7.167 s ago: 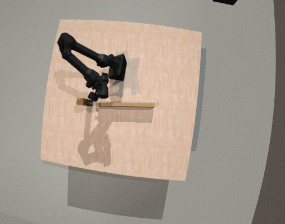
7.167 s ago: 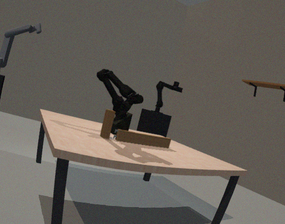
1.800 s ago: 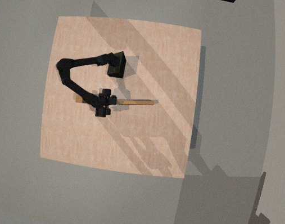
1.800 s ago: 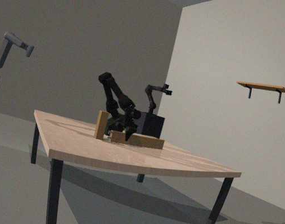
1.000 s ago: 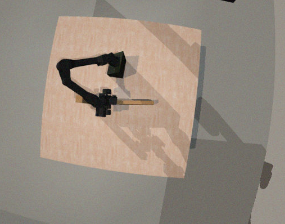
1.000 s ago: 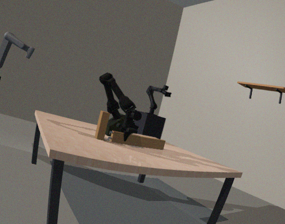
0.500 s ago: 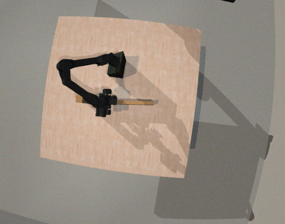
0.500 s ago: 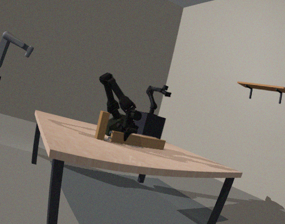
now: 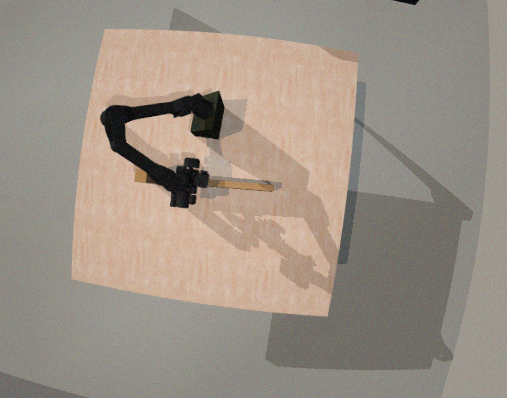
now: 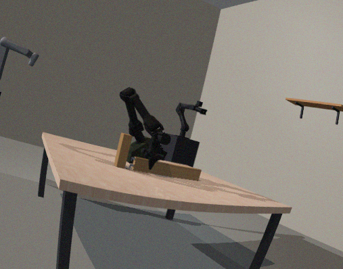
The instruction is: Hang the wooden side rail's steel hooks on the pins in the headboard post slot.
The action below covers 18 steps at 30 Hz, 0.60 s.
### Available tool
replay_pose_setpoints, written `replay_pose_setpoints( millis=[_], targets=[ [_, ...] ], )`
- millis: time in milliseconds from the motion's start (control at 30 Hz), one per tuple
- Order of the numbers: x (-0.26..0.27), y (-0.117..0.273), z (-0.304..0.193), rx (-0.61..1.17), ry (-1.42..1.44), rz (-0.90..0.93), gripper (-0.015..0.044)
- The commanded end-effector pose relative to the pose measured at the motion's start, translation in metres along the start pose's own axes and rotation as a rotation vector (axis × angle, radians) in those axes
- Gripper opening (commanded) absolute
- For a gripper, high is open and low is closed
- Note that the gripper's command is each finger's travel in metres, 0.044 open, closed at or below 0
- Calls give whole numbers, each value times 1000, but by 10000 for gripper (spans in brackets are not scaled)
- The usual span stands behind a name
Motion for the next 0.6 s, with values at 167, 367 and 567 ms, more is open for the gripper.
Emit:
replay_pose_setpoints(
  millis=[167,367,567],
  targets=[
    [0,0,0,0,-52,-2,0],
    [0,1,0,0,-62,-3,0],
    [0,2,0,0,-62,-3,0]
  ],
)
Point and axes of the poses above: the point midway between the two fingers, 35 mm back from their tips, its own y axis back along the fingers, its own x axis across the jaws, z = x × y, the point moved 4 cm from there along y, back along the fingers, and after that the axes turned 14 degrees about -y, right-handed, at the moved point
